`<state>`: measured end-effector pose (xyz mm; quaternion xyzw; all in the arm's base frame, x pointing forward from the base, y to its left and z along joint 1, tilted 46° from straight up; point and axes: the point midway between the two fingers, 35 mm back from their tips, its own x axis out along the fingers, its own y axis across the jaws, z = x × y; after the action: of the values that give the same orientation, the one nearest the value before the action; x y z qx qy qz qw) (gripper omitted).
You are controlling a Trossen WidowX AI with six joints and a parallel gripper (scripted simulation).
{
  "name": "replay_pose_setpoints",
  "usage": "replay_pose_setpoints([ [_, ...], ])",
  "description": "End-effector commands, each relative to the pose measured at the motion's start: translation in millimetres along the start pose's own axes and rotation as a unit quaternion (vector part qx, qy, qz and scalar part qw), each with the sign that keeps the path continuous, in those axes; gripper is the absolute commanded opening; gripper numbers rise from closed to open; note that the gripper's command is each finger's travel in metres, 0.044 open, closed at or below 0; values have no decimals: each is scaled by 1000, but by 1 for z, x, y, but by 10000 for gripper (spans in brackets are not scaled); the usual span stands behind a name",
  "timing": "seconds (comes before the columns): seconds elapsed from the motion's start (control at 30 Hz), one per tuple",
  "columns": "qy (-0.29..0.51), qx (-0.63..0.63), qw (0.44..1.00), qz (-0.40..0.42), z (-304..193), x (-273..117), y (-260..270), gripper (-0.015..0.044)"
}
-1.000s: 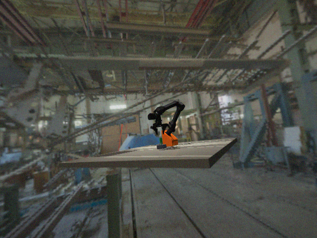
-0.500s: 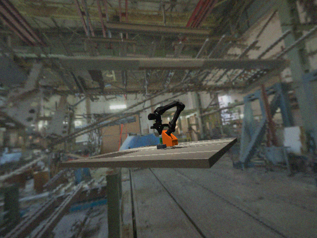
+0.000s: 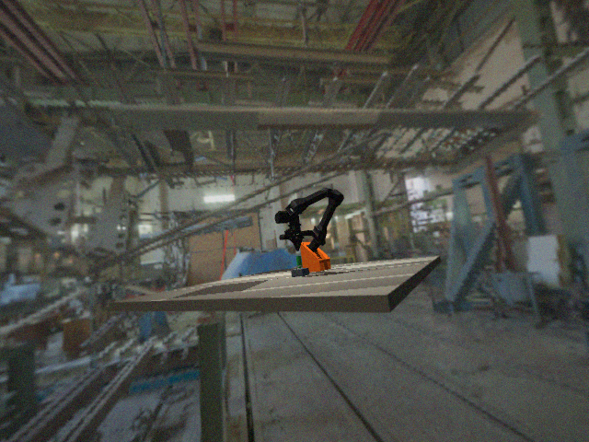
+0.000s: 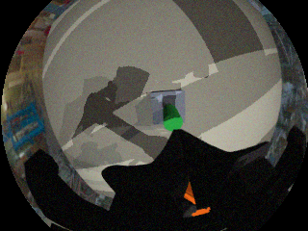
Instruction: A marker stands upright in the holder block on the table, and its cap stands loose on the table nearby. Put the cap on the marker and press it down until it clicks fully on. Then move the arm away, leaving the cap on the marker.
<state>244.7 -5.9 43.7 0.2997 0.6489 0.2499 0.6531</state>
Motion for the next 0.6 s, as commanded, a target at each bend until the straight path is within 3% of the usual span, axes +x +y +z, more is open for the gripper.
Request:
replay_pose_setpoints([
  [0.0, 0, 2, 1000, 2, 0, 6, 1, 0],
  [0.57, 0, 2, 1000, 2, 0, 30, 1, 0],
])
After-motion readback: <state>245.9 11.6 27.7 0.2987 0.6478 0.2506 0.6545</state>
